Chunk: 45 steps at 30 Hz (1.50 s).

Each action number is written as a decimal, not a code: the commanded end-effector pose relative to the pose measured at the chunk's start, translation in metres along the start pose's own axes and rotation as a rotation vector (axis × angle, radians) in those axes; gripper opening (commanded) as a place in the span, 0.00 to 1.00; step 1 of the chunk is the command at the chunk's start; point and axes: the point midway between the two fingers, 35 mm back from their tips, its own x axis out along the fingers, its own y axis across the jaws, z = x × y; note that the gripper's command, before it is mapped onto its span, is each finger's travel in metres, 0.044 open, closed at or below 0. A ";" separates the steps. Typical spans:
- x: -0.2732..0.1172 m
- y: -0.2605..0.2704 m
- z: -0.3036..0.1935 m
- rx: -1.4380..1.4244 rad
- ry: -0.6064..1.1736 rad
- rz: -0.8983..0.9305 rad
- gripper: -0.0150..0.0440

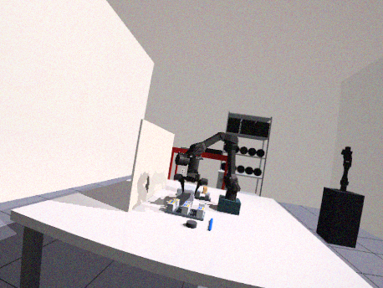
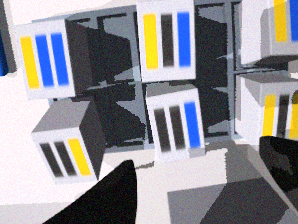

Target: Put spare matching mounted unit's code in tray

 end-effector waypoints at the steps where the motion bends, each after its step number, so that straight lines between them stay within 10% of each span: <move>1: 0.005 0.000 0.000 -0.006 0.001 0.002 0.76; 45: 0.077 0.003 0.000 -0.006 0.001 0.003 0.76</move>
